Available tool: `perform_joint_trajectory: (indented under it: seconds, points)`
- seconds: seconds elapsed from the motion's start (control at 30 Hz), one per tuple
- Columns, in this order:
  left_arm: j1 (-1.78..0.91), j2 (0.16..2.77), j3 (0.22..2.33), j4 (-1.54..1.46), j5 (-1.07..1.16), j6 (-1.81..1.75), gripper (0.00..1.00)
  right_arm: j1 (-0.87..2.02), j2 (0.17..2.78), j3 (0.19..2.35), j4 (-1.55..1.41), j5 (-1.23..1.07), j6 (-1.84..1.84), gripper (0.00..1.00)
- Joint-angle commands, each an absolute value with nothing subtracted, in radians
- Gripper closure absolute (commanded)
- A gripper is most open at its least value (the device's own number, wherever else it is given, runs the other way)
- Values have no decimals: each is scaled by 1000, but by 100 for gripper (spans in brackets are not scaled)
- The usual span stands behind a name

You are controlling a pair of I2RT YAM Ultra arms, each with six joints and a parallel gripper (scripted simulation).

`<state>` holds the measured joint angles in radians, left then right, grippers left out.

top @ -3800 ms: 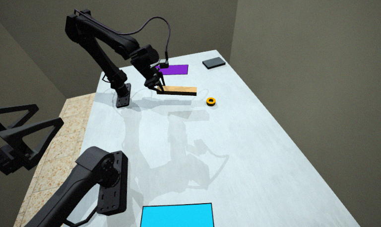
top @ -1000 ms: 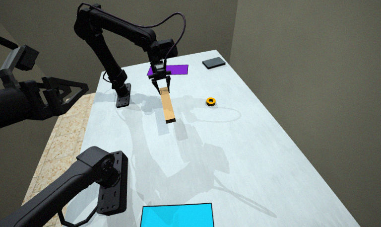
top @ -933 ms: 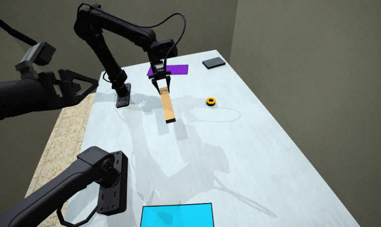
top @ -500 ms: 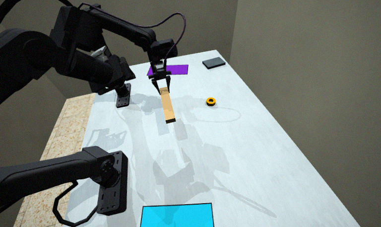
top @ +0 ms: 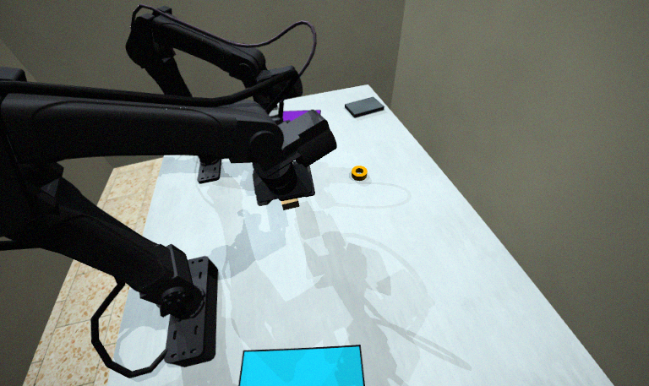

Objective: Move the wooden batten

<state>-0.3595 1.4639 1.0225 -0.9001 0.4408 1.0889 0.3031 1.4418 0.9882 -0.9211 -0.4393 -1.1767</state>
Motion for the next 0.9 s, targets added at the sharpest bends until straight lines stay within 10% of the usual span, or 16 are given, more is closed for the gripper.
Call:
perform_joint_trajectory:
  seconds: [0.0, 0.87]
  points:
    - [-364, 1464, 1051, -902, 470, 1087, 65, 286, 1493, 993, -891, -510, -1270, 28]
    - [-364, 1464, 1051, -902, 470, 1087, 65, 291, 1501, 995, -891, -504, -1264, 28]
